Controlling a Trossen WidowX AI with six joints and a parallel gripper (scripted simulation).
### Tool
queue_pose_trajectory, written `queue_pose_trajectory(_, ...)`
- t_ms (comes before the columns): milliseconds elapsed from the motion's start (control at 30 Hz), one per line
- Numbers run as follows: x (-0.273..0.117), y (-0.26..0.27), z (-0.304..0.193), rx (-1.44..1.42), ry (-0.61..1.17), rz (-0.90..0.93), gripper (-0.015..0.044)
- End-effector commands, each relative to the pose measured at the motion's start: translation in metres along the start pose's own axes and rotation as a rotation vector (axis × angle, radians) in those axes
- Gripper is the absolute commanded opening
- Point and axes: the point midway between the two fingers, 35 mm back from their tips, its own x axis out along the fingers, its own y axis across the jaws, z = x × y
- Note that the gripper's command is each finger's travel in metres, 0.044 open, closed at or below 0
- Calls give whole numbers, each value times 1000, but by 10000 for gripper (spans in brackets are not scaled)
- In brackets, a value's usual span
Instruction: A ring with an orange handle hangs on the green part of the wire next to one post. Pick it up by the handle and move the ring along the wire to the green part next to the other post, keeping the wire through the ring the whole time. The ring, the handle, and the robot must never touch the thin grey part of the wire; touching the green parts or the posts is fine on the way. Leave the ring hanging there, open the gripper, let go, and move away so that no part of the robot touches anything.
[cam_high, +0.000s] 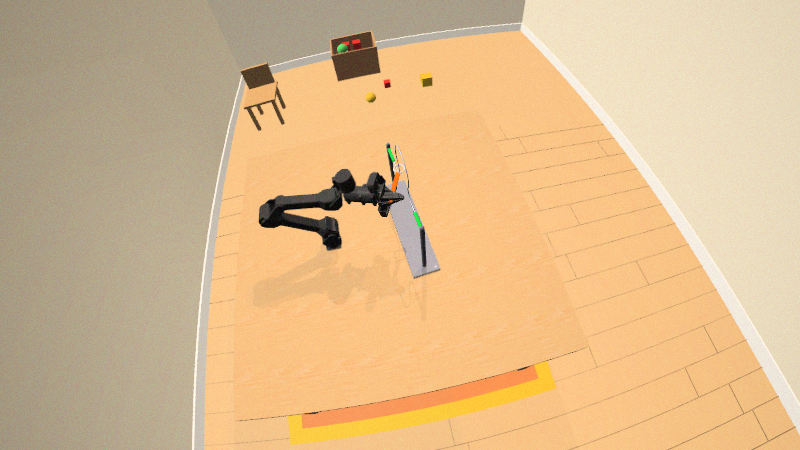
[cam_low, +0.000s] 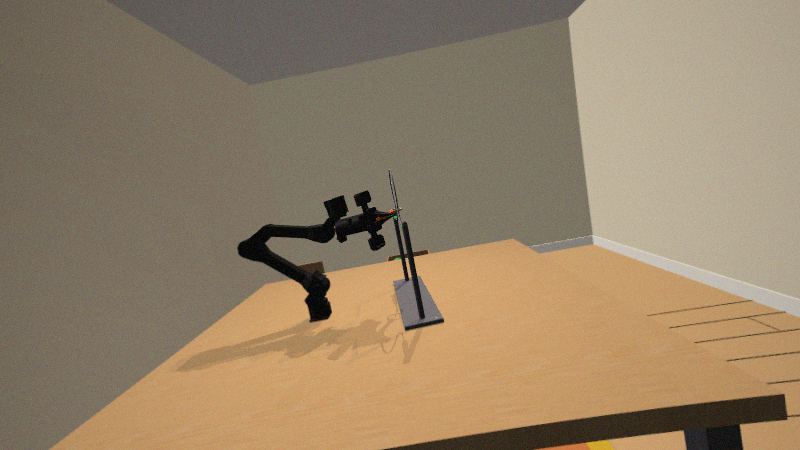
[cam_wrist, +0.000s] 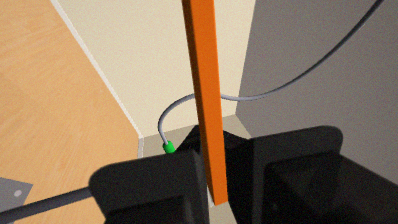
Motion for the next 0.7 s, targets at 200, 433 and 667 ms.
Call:
queue_pose_trajectory(200,-8,38,2,218,33,128,-150)
queue_pose_trajectory(433,-15,61,10,370,53,217,-150)
queue_pose_trajectory(667,-23,81,20,507,71,297,-150)
